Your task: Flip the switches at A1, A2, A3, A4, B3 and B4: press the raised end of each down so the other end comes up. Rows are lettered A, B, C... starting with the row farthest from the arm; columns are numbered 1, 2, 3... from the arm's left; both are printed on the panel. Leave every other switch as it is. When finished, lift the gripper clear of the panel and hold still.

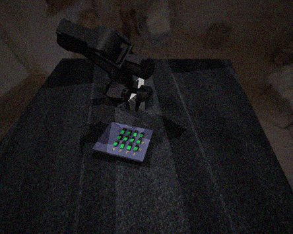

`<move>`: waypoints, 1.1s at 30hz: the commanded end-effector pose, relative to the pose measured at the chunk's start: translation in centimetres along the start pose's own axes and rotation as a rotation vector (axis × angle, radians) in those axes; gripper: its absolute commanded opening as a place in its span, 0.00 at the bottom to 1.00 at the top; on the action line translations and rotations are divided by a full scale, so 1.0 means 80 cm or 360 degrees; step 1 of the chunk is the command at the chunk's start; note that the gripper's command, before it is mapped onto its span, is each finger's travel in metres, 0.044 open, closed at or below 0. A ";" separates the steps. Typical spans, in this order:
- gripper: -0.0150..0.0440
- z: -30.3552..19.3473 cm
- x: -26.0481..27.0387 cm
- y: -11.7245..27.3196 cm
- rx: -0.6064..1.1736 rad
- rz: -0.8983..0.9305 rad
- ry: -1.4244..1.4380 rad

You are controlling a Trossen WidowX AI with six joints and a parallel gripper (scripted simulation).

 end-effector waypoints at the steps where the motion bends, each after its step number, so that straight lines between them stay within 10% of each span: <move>1: 0.89 0.002 0.003 -0.003 -0.0002 0.0002 0.0003; 8: 0.58 0.057 0.065 -0.113 -0.0074 0.0005 0.0061; 15: 0.26 0.058 0.066 -0.118 -0.0072 0.0004 0.0062; 33: 0.25 0.064 0.065 -0.174 -0.0037 -0.0001 0.0061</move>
Point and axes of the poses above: the point midway between the two fingers, 35 mm back from their tips, its own y axis back along the fingers, its own x axis across the jaws, z = x × y, the point moved 6 cm from there along y, back along the fingers, and after that the axes turned 1 degree about -y, right-handed, at the moved point
